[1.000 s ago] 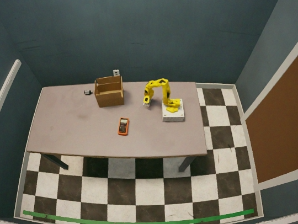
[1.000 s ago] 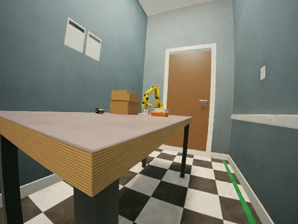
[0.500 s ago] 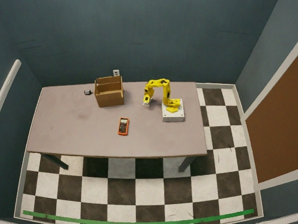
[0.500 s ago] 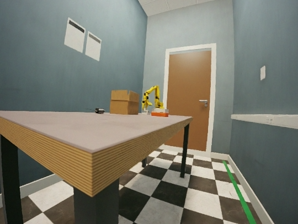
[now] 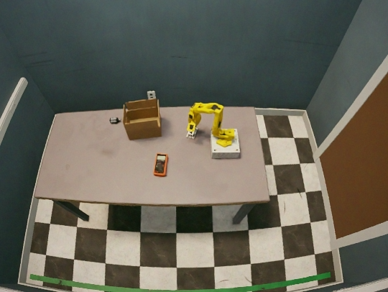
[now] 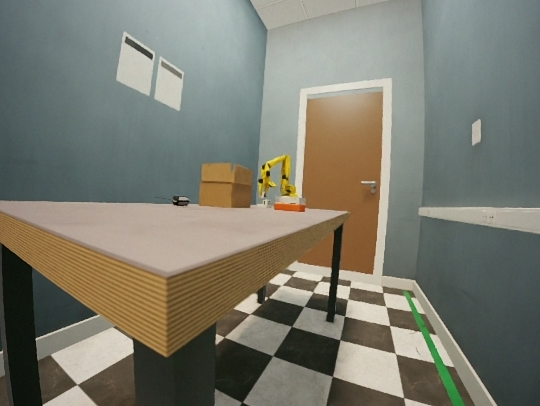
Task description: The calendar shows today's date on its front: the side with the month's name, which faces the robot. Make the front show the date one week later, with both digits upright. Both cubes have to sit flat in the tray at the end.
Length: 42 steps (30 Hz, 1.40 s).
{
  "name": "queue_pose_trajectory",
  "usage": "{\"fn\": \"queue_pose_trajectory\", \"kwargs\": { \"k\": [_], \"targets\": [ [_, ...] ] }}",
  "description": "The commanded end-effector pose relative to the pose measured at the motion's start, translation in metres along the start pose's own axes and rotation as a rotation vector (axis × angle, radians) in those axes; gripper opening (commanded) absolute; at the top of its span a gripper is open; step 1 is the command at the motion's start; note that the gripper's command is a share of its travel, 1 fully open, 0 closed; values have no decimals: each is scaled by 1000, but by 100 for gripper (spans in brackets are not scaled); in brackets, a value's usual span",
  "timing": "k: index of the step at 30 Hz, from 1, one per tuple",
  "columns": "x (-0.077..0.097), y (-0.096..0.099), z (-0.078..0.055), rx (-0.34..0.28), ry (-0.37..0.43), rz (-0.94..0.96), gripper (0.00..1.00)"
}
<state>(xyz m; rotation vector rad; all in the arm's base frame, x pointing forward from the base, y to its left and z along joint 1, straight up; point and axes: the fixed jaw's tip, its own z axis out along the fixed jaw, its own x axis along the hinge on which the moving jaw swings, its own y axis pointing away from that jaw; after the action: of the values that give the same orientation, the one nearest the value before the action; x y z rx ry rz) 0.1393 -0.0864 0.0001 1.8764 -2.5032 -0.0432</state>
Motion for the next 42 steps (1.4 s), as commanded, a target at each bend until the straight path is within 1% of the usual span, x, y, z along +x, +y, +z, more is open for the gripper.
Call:
{"fn": "queue_pose_trajectory", "kwargs": {
  "k": [1,10,29,38,39,42],
  "targets": [
    [-1,-4,-6,24,5,3,0],
    [-1,-4,-6,24,5,3,0],
    [0,-4,-13,24,5,3,0],
    [0,-4,-14,24,5,3,0],
    [-2,-6,-19,50,11,-11,0],
    [-2,-6,-19,50,11,-11,0]
  ]
}}
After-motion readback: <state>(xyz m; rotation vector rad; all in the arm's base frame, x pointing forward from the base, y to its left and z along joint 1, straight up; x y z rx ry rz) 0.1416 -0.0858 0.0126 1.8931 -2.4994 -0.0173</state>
